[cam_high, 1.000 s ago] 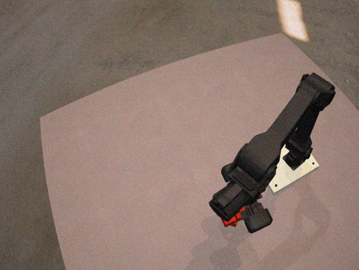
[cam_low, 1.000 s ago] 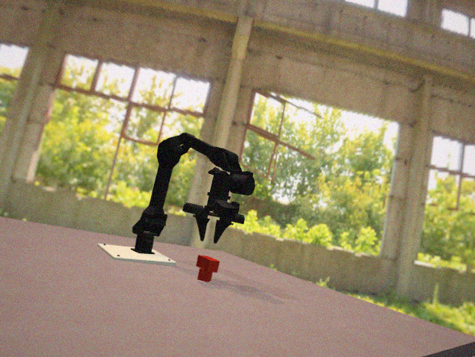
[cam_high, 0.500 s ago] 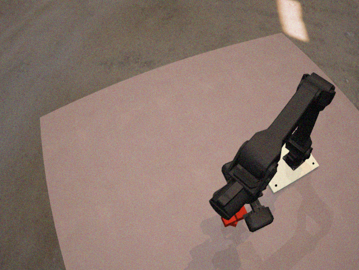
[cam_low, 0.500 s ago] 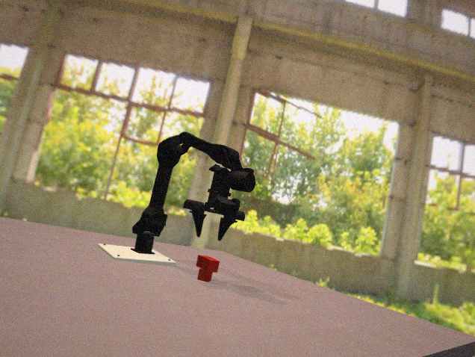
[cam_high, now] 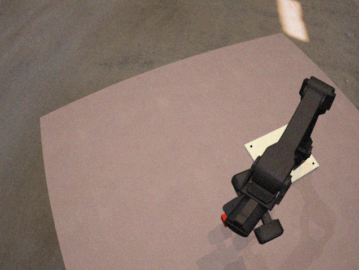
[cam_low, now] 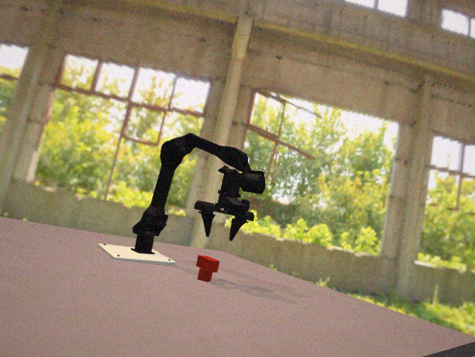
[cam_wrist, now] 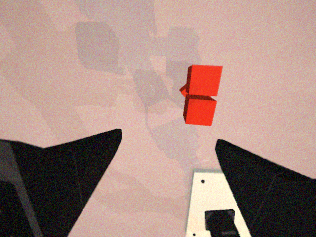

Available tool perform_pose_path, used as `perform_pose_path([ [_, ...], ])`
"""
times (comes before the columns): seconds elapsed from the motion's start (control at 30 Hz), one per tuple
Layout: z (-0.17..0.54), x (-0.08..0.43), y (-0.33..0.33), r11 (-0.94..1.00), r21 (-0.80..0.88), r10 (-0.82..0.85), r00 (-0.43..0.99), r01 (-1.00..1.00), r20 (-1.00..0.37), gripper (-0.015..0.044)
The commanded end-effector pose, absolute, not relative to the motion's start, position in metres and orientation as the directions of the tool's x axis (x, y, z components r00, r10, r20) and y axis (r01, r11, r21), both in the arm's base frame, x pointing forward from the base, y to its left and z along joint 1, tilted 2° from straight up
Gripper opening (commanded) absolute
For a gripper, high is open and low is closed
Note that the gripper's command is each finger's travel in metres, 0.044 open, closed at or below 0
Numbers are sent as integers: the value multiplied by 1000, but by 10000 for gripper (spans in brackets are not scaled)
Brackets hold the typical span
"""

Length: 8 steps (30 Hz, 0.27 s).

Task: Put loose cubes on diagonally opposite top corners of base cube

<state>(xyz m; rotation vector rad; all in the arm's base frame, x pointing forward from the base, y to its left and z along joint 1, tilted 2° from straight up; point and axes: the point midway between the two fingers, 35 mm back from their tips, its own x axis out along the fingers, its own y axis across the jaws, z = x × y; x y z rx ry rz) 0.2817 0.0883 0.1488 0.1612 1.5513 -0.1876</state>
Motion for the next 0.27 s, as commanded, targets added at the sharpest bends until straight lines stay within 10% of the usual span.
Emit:
perform_pose_path([
  [0.0, 149, 274, 145, 978, -10, -12, 8, 208, -1000, 400],
  [0.23, 150, 269, 166, 978, -15, -18, 12, 208, -1000, 400],
])
